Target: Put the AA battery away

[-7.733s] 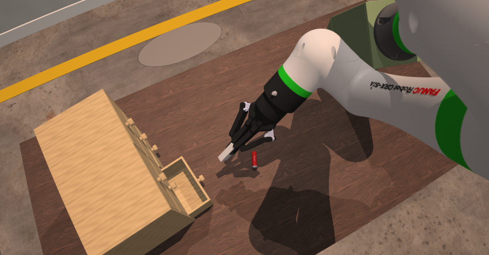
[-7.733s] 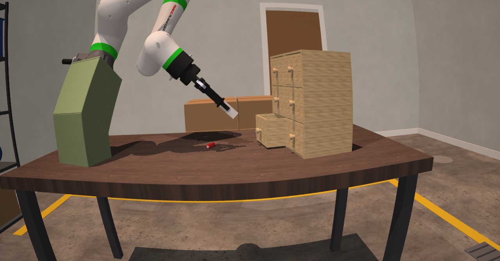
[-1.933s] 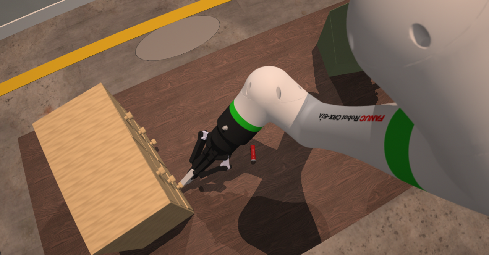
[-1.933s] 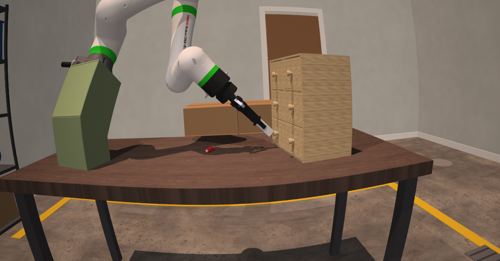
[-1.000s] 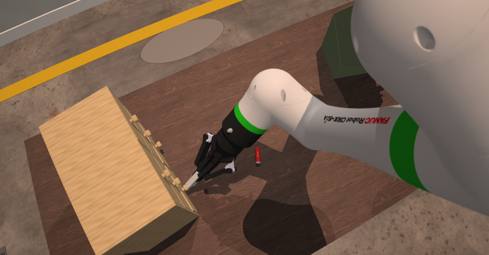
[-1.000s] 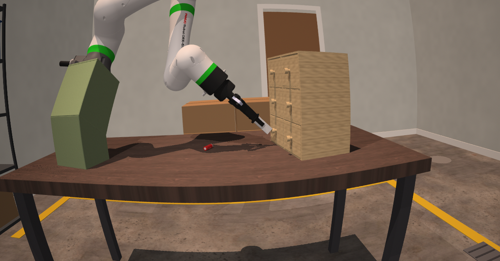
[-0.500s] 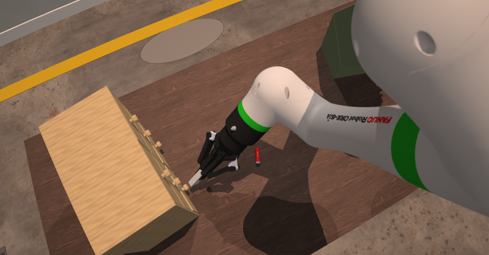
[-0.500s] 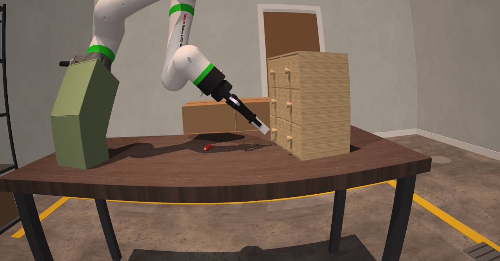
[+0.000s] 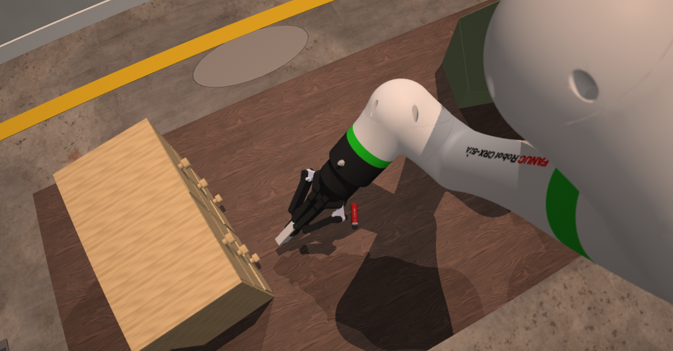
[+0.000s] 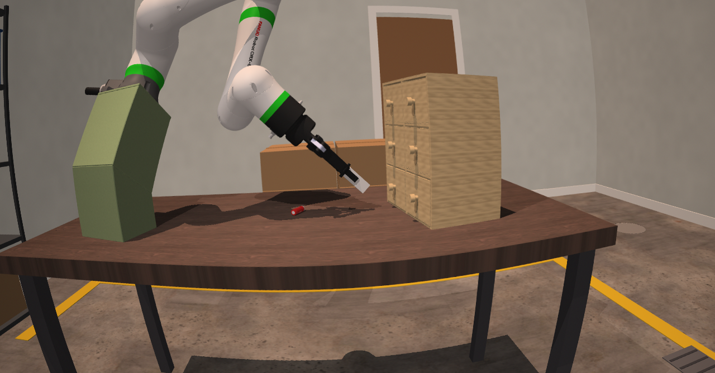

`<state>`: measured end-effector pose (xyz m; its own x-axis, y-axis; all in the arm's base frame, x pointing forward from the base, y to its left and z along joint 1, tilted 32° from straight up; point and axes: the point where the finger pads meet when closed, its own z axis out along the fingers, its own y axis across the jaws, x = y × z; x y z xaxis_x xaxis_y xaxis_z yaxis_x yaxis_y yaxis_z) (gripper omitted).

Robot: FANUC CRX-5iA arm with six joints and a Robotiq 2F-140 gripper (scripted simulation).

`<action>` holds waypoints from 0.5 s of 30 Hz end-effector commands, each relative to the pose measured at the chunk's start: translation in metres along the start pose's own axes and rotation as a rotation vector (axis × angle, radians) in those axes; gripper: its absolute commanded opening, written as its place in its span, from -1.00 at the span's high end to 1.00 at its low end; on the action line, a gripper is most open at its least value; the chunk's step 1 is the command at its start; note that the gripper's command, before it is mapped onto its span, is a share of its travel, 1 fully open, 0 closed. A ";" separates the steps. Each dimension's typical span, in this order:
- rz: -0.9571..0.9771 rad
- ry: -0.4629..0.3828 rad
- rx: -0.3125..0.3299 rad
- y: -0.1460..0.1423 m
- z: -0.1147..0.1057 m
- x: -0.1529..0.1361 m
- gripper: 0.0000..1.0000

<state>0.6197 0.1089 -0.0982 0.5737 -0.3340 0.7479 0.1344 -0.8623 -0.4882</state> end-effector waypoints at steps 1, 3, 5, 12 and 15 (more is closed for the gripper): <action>0.000 -0.001 0.000 0.000 -0.005 0.003 1.00; 0.000 -0.001 0.000 0.000 -0.016 0.009 1.00; 0.000 -0.001 0.000 0.000 -0.030 0.018 1.00; 0.000 -0.001 0.000 0.000 -0.065 0.040 1.00; 0.000 -0.001 0.000 0.000 -0.073 0.045 1.00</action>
<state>0.5902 0.0714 -0.0402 0.5753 -0.3333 0.7469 0.1343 -0.8623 -0.4883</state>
